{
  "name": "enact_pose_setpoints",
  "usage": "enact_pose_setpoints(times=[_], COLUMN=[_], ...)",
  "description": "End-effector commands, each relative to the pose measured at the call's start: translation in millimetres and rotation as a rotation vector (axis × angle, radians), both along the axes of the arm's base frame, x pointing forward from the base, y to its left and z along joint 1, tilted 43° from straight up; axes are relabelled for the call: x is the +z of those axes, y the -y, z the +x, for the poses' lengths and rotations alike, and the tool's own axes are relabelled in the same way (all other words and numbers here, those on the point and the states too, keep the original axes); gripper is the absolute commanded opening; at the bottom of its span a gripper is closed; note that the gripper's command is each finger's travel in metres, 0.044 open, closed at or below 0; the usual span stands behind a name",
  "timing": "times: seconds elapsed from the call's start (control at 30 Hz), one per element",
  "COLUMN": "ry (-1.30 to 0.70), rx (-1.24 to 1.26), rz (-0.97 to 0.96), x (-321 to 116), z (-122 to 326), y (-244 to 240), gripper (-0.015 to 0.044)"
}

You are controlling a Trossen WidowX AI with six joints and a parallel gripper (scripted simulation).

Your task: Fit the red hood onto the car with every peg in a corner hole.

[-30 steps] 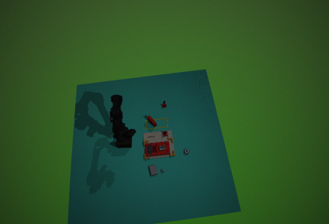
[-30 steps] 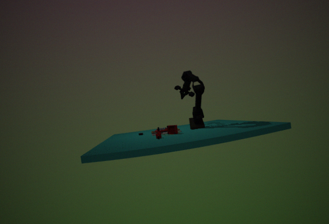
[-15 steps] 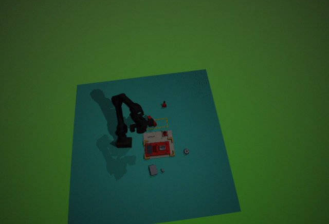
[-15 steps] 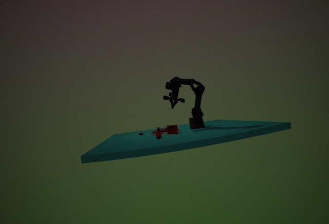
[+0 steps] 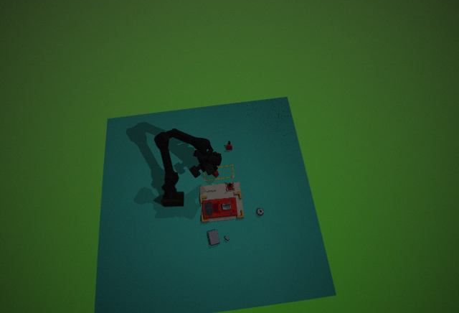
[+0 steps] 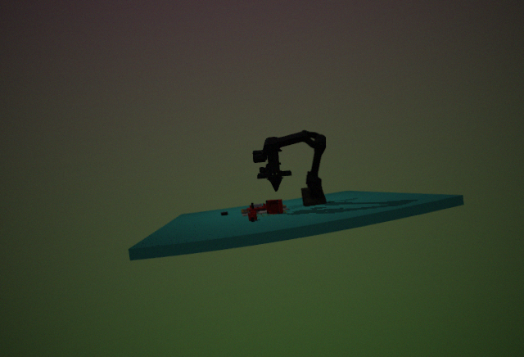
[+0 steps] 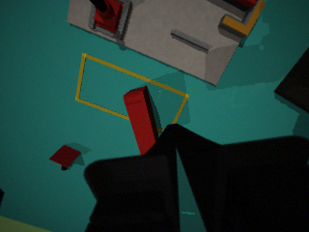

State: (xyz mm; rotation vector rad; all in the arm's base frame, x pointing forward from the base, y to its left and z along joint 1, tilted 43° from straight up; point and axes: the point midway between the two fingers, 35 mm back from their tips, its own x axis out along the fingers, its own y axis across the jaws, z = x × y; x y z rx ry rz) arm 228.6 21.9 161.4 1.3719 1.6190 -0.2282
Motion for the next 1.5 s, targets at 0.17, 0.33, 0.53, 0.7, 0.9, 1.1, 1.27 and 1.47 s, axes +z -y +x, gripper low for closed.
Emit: enact_pose_setpoints(times=[0.17, 0.33, 0.53, 0.7, 0.9, 1.1, 1.27, 1.47], ry=[0.012, 0.012, 0.013, 0.014, 0.014, 0.014, 0.014, 0.014], rx=[0.072, 0.072, 0.072, 0.073, 0.073, 0.073, 0.073, 0.073], rz=[0.021, 0.02, 0.022, 0.023, 0.023, 0.023, 0.022, 0.022], x=[-0.4, -9.7, -28.0, -32.4, -32.2, -30.7, -29.2, -27.3], z=[-3.7, -2.2, -1.1, -1.2, -0.9, 1.8, 4.5, 7.7], y=[-19.1, -27.4, -45.1, -49.5, -49.6, -50.5, -51.4, -52.5], gripper=[0.0, 0.0, 0.0, 0.0, 0.0, 0.0, 0.0, 0.0])
